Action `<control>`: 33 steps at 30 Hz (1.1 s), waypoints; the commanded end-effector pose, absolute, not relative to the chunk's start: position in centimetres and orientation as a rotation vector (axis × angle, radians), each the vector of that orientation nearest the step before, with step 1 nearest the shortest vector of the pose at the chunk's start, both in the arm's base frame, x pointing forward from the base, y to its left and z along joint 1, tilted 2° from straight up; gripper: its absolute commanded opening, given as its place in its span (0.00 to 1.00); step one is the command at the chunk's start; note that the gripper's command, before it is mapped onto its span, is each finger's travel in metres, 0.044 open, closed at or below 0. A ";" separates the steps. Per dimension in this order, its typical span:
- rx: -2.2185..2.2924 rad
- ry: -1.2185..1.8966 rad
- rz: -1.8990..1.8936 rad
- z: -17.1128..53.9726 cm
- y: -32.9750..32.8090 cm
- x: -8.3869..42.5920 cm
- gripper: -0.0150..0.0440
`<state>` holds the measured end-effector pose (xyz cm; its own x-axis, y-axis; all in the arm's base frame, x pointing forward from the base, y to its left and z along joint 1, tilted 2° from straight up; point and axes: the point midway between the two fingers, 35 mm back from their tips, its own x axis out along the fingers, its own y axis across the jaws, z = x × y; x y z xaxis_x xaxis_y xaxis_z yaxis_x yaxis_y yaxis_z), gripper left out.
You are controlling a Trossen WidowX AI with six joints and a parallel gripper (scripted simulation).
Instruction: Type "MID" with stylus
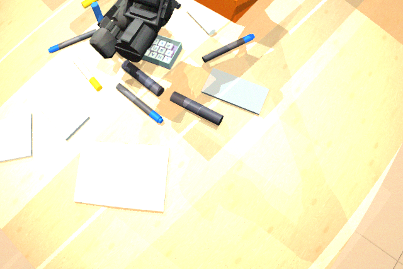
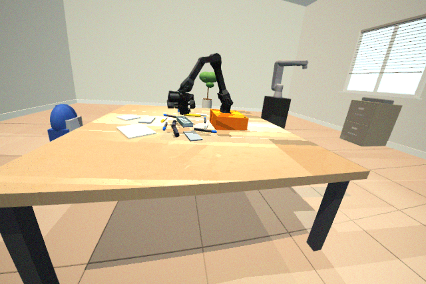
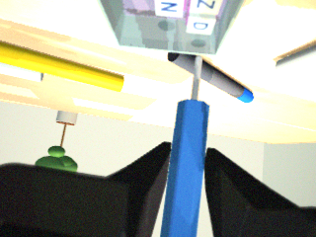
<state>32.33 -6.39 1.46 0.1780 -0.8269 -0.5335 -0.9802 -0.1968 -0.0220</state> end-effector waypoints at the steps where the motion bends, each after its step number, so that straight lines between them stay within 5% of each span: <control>1: -2.106 1.717 0.595 1.1 -6.5 32.2 0.25; 4: -2.107 1.717 0.595 0.8 -6.6 32.2 0.39; 33: -2.107 1.717 0.595 -0.1 -6.5 32.2 0.39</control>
